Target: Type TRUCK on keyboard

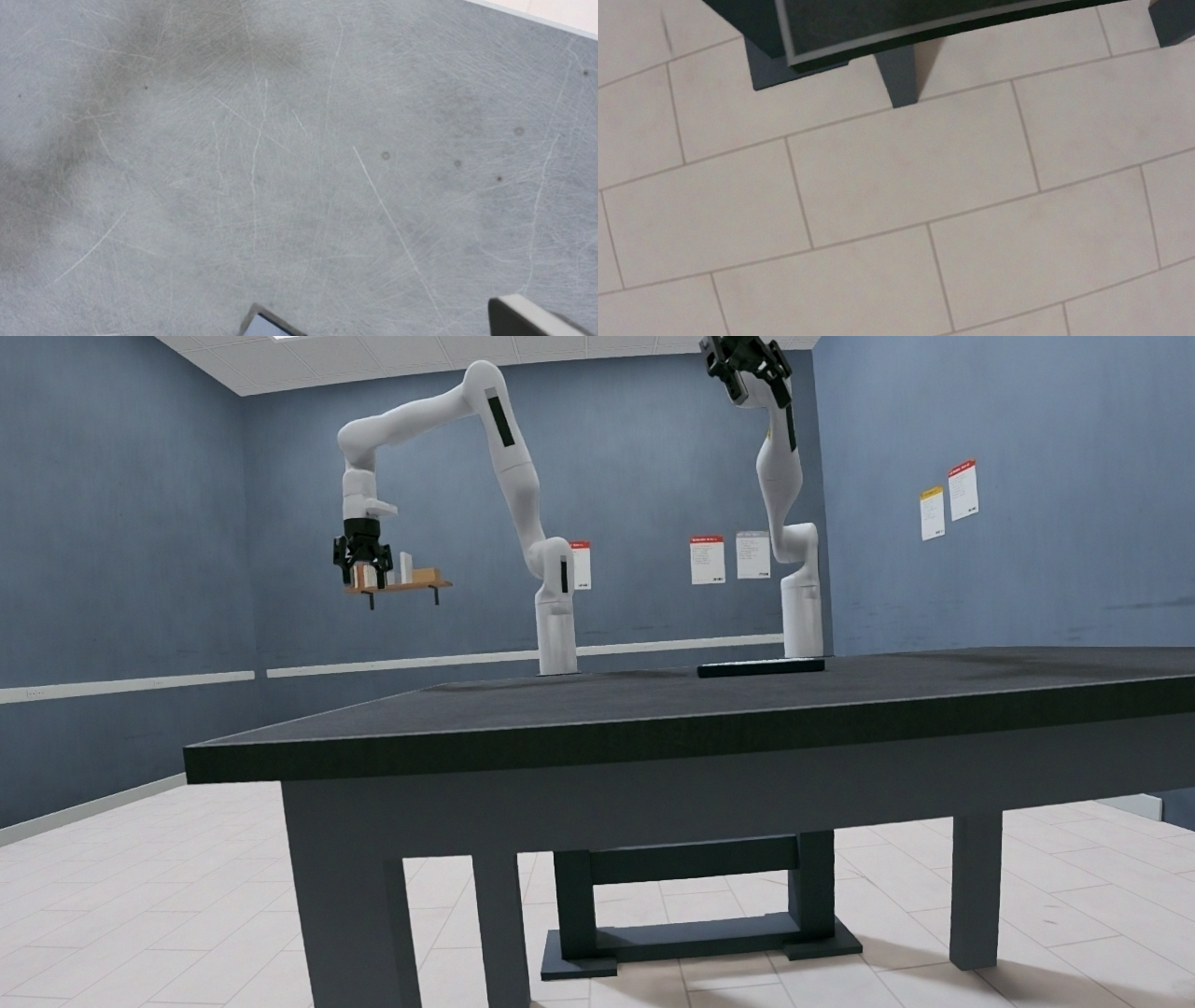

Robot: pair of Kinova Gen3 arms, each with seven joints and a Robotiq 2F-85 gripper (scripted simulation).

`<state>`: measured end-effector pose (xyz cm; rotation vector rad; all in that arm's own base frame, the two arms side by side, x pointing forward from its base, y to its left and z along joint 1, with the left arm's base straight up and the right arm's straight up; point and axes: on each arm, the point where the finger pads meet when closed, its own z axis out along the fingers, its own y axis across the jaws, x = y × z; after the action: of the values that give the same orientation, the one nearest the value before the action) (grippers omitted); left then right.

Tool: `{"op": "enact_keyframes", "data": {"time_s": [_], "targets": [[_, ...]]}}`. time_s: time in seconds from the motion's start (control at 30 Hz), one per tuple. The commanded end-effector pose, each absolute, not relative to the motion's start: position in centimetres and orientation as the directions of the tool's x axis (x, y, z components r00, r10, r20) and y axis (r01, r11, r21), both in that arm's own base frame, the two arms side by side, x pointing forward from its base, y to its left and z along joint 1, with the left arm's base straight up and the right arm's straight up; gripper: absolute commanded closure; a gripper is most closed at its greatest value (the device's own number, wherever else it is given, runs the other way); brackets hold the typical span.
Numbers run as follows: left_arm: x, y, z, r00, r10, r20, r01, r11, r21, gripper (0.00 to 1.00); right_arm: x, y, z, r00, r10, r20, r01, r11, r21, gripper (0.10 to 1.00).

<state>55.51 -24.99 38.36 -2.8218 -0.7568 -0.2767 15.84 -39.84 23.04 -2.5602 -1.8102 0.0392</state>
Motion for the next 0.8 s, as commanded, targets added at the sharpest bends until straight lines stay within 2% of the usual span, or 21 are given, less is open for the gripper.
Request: {"op": "enact_keyframes", "data": {"time_s": [0.0, 0.77], "targets": [[55.5, -25.0, 38.5, 0.85, 0.472, 0.234, 0.511, -0.847, -0.147, 0.001, 14.2, -40.8, 22.7, 0.285, 0.958, -0.011, 0.958, -0.285, -0.015, 0.099], [55.5, -25.0, 38.5, 0.85, 0.472, 0.234, 0.511, -0.847, -0.147, 0.001, 4.6, -44.4, 20.6, 0.042, 0.999, -0.001, 0.999, -0.042, -0.006, 0.099]]}}
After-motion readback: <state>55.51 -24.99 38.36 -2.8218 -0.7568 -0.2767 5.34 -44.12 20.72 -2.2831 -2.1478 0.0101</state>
